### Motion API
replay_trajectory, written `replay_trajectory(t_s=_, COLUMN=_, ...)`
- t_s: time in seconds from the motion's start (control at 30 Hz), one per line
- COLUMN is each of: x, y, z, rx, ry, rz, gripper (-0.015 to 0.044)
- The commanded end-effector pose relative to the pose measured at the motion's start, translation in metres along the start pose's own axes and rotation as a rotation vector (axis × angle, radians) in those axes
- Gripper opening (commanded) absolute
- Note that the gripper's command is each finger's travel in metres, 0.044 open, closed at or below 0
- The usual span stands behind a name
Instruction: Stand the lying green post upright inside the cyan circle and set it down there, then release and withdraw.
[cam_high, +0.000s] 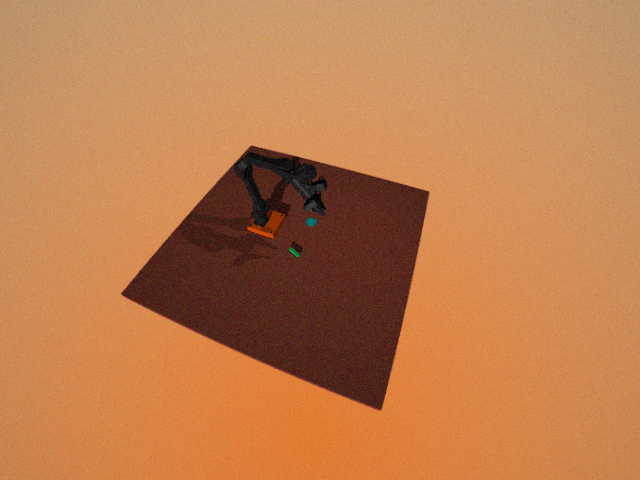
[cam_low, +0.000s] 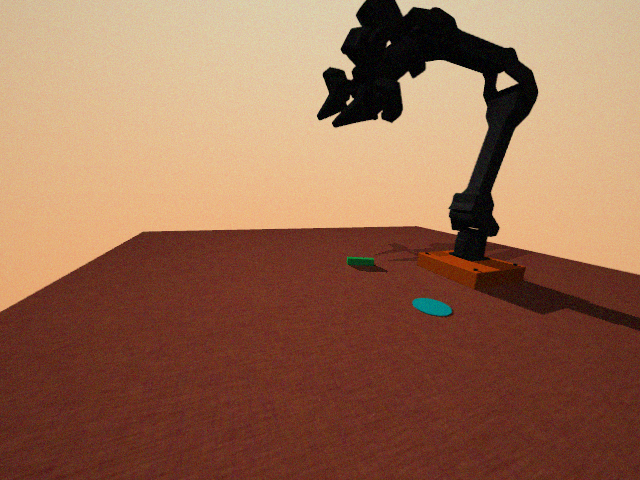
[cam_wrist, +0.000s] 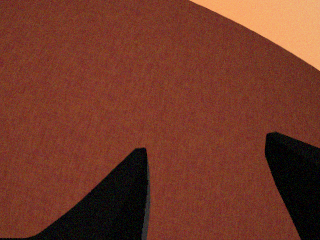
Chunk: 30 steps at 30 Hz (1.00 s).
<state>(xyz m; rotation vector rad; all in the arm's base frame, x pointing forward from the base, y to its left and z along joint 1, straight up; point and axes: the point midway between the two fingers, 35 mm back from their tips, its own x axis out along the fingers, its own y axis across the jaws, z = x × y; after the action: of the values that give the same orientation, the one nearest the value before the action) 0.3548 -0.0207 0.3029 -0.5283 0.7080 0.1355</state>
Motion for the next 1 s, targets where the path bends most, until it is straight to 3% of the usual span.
replay_trajectory(t_s=0.0, x=0.018, y=0.002, z=-0.029, rx=0.109, ry=0.117, rz=0.040, gripper=0.0233)
replay_trajectory(t_s=0.37, x=0.048, y=0.010, z=-0.108, rx=0.413, ry=0.445, rz=0.105, gripper=0.0233)
replay_trajectory(t_s=0.73, x=0.053, y=0.025, z=-0.181, rx=0.722, ry=0.780, rz=0.129, gripper=0.0233)
replay_trajectory(t_s=0.97, x=0.052, y=0.028, z=-0.194, rx=0.781, ry=0.846, rz=0.129, gripper=0.0233)
